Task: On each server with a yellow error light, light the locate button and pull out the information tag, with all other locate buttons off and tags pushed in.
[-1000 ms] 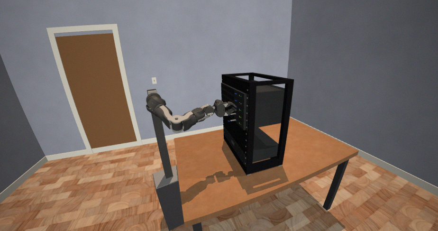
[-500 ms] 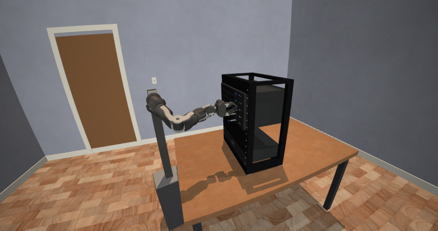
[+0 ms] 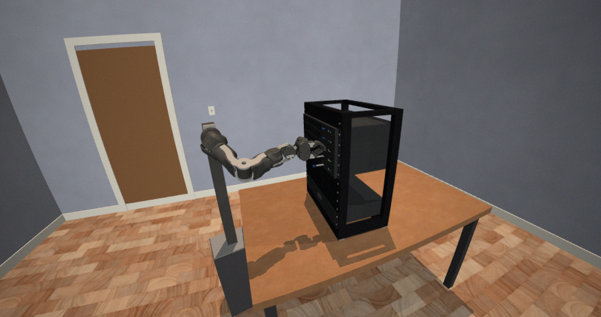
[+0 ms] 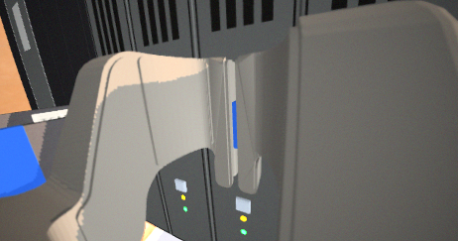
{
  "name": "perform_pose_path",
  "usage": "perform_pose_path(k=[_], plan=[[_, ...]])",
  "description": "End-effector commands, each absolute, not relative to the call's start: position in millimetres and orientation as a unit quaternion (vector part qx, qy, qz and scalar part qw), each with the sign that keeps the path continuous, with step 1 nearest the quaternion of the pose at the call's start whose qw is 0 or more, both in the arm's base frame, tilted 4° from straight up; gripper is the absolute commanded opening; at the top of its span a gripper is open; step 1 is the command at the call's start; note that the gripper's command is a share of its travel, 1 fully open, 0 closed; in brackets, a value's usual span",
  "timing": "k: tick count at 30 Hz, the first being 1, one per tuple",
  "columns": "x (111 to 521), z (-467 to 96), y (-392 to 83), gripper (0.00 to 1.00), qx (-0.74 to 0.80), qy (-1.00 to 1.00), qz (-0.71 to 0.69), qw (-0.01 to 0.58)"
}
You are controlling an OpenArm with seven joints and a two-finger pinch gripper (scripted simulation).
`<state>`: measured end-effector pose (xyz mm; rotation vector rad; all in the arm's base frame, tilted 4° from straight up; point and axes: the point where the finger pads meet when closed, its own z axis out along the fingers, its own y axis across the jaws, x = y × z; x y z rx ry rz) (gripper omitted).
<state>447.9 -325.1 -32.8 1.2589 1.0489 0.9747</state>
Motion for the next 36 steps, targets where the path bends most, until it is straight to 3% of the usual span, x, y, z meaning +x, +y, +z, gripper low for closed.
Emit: perform_pose_path(k=[1, 36], plan=[[448, -31, -324, 0.0, 0.537, 0.449, 0.419, 0.579], [438, -30, -320, 0.0, 0.536, 0.449, 0.42, 0.579]])
